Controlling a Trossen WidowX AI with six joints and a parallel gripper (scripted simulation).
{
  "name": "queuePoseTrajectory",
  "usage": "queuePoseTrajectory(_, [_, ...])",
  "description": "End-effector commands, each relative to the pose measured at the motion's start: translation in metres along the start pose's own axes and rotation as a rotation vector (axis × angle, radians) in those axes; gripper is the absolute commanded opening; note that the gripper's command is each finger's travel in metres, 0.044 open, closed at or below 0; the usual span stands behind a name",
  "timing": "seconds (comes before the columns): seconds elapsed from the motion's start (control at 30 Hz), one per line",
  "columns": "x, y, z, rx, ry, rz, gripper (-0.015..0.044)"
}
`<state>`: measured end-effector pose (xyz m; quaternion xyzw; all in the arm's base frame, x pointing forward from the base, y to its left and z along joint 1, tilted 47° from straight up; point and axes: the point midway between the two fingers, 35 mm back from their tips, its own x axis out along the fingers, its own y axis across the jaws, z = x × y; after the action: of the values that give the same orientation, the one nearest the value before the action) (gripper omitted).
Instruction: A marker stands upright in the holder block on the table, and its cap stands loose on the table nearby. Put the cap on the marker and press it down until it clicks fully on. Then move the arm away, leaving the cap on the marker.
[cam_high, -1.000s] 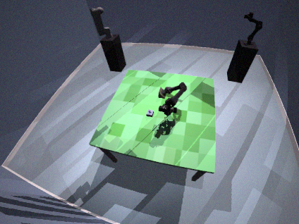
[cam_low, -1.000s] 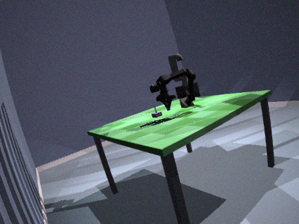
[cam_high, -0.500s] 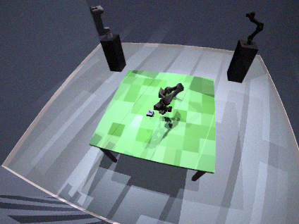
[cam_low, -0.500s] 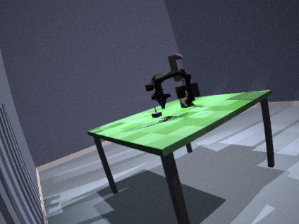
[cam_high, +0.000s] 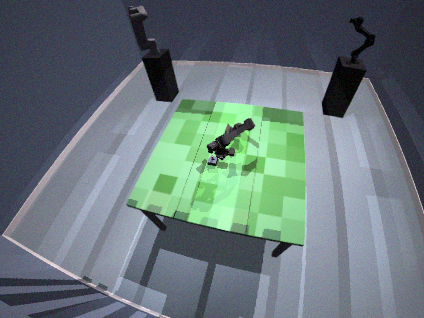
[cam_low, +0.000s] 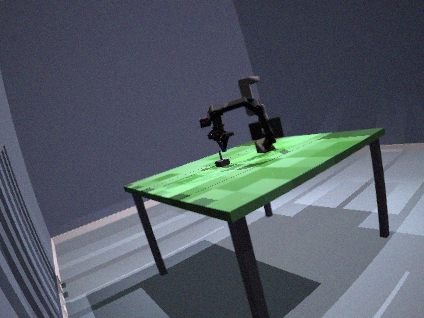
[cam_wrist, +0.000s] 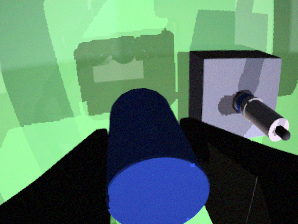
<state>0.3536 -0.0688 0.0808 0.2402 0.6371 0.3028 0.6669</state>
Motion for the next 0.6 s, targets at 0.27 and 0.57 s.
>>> queuePoseTrajectory(0.27, [-0.014, -0.057, -0.014, -0.010, 0.001, 0.004, 0.0000])
queuePoseTrajectory(0.57, [-0.019, -0.085, -0.025, -0.013, 0.001, 0.014, 0.0000])
